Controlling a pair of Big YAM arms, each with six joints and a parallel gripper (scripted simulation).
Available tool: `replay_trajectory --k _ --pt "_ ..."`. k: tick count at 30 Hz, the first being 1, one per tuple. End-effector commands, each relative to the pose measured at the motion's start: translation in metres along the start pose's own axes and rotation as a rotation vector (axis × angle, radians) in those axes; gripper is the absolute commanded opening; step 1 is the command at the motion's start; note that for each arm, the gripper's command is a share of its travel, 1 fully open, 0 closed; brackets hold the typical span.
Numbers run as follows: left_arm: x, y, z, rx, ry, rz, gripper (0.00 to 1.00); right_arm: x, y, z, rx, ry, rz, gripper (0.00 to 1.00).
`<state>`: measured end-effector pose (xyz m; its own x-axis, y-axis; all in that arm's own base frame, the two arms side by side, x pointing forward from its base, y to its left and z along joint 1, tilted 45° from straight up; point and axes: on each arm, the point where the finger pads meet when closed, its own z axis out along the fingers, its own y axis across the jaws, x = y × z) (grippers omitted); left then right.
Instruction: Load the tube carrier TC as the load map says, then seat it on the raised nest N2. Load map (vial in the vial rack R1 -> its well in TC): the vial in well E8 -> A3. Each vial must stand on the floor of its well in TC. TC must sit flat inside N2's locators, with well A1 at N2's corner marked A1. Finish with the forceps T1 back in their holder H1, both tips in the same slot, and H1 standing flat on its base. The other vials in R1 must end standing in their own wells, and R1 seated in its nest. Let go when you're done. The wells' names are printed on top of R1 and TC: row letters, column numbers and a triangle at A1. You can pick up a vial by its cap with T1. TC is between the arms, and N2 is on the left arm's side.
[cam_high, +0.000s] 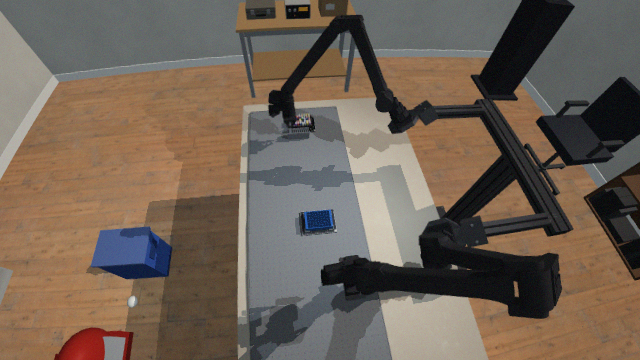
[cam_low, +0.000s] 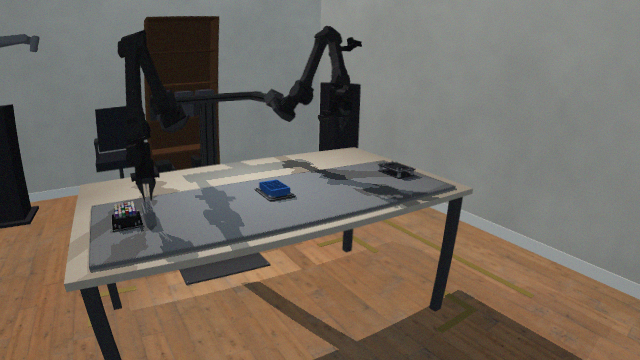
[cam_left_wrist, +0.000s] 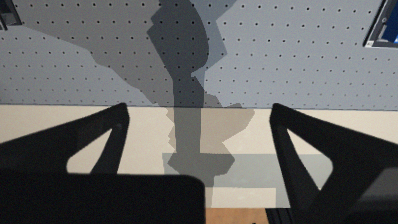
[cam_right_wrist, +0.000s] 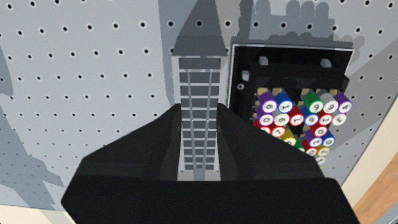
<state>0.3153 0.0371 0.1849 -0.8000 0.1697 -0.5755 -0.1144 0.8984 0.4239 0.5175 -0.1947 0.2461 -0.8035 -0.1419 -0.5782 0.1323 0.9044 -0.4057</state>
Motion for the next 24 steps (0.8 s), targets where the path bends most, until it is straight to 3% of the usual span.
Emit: replay_trajectory --k 1,10,24 --pt "-0.0083 0.0023 -0.005 0.001 -0.015 0.003 1.0 -0.0188 -0.0187 -0.0141 0.029 -0.055 0.013 0.24" --pt "-0.0083 0.0023 -0.005 0.001 -0.015 0.003 1.0 -0.021 -0.0198 -0.0142 0.03 -0.057 0.014 0.24" --pt "-0.0083 0.0023 -0.005 0.001 -0.015 0.003 1.0 -0.021 -0.0197 -0.0142 0.03 -0.057 0.014 0.12"
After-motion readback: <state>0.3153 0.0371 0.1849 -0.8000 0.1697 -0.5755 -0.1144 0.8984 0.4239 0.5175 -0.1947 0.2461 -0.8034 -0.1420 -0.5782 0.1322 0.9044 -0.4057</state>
